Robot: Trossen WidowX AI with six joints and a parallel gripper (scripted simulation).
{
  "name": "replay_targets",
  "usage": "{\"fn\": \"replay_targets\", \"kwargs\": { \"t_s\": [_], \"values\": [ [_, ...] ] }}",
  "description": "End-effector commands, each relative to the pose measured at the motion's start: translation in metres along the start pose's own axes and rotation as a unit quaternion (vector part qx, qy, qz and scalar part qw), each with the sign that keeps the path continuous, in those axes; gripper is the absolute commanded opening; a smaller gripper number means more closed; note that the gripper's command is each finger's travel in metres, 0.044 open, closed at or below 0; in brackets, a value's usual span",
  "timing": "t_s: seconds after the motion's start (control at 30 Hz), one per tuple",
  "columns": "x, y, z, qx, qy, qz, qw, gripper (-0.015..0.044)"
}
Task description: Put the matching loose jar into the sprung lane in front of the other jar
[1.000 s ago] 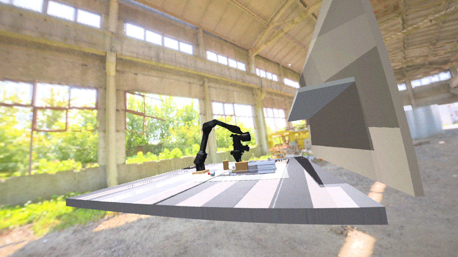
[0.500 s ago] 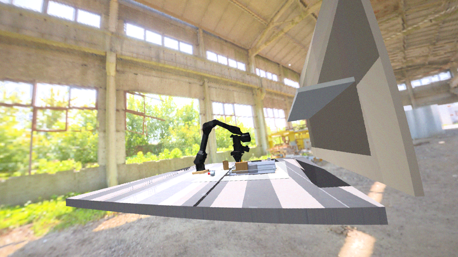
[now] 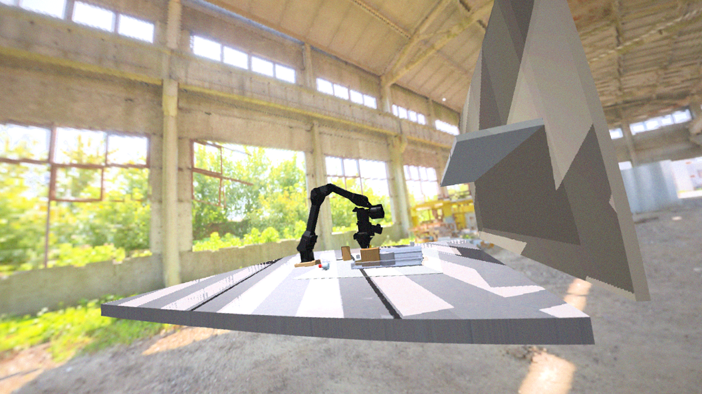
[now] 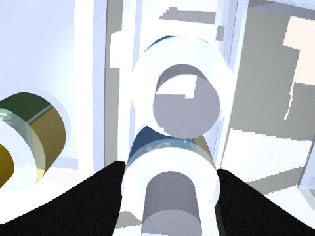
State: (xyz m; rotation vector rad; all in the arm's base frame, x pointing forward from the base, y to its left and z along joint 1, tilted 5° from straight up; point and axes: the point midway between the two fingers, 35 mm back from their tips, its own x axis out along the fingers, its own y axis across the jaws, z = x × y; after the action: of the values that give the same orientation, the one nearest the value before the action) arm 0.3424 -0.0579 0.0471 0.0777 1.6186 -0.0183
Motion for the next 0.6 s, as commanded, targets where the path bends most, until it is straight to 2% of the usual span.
{"fn": "replay_targets", "kwargs": {
  "t_s": [0.0,0.57],
  "values": [
    [0.0016,-0.0002,0.0041,0.002,-0.009,-0.001,1.000,0.0000],
    [0.0070,-0.0002,0.0032,0.002,-0.009,-0.001,1.000,0.0000]
  ]
}}
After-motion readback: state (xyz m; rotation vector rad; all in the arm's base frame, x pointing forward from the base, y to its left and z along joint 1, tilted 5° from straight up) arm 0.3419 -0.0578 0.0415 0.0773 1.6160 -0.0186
